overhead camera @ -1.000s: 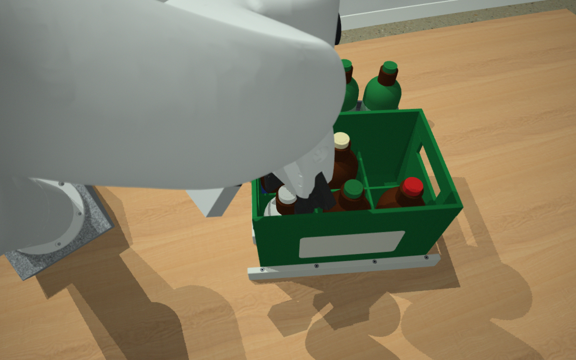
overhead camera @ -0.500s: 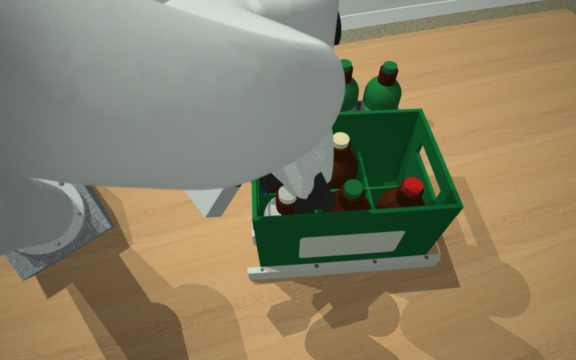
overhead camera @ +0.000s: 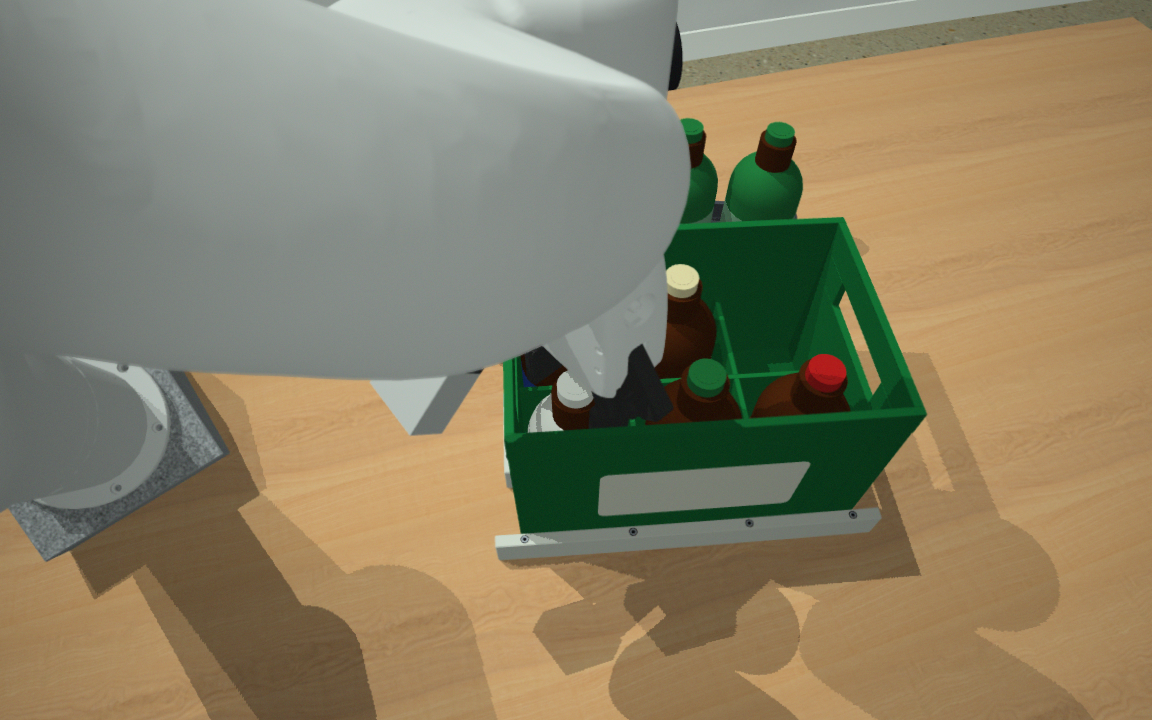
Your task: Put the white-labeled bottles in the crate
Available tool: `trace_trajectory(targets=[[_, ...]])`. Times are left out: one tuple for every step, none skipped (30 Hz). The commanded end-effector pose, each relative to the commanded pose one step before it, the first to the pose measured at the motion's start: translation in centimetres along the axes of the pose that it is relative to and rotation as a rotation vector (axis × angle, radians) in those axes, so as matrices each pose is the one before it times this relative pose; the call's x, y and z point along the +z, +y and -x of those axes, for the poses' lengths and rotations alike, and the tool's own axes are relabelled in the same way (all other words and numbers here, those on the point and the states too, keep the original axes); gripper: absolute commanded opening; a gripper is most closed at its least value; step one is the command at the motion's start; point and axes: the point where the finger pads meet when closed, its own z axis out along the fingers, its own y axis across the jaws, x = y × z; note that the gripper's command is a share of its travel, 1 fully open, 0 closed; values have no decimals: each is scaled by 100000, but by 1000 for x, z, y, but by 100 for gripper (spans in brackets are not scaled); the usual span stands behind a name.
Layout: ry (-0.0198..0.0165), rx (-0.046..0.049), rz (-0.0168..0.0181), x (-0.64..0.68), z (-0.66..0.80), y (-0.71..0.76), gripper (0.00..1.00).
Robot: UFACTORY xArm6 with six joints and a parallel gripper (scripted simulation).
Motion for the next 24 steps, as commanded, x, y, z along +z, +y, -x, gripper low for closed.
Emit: trace_trajectory(targets=[[-282, 110, -46, -92, 89, -57, 65], [0, 0, 0, 0, 0, 0, 65], [0, 0, 0, 0, 0, 0, 65], [0, 0, 0, 0, 0, 0, 65], [0, 0, 0, 0, 0, 0, 65], [0, 0, 0, 0, 0, 0, 65], [0, 0, 0, 0, 0, 0, 65], [0, 0, 0, 0, 0, 0, 65], [0, 0, 0, 0, 0, 0, 65], [0, 0, 0, 0, 0, 0, 65], [0, 0, 0, 0, 0, 0, 65], [0, 0, 0, 0, 0, 0, 65], [0, 0, 0, -2, 0, 0, 65], [0, 0, 0, -7, 0, 0, 65], [0, 0, 0, -12, 0, 0, 65], [0, 0, -1, -20, 0, 0, 65], [0, 0, -1, -28, 0, 0, 65], [0, 0, -1, -38, 0, 0, 65], [0, 0, -1, -48, 0, 0, 65], [0, 0, 0, -60, 0, 0, 65], [0, 0, 0, -72, 0, 0, 65], [0, 0, 1, -85, 0, 0, 65], [0, -1, 2, -97, -1, 1, 65], [0, 1, -1, -110, 1, 0, 65]])
